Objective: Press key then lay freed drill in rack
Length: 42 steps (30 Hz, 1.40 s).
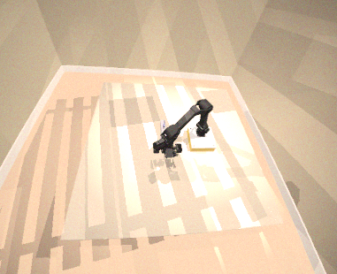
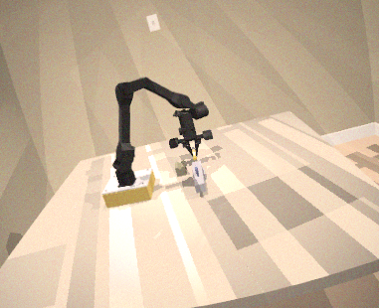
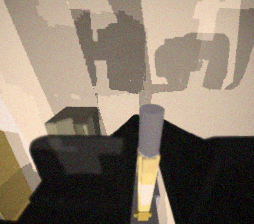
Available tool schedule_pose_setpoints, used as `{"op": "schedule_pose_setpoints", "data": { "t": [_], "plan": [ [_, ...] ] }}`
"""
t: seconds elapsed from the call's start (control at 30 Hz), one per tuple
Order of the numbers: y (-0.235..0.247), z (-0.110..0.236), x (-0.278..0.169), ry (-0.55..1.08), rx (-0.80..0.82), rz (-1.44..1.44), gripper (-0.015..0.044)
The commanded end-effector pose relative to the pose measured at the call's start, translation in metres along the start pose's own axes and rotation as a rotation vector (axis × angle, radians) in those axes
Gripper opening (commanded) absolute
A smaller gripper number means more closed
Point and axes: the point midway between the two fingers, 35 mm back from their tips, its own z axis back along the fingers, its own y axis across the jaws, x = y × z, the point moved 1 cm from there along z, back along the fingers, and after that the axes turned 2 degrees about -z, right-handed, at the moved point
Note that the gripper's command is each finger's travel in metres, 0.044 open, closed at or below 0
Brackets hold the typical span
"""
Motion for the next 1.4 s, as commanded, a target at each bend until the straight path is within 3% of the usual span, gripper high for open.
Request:
{"op": "schedule_pose_setpoints", "data": {
  "t": [0.0,1.37],
  "plan": [
    [0.000,0.003,0.000,0.001,-0.006,-0.006,0.0000],
    [0.000,0.016,0.000,0.001,-0.006,-0.006,0.0000]
  ]
}}
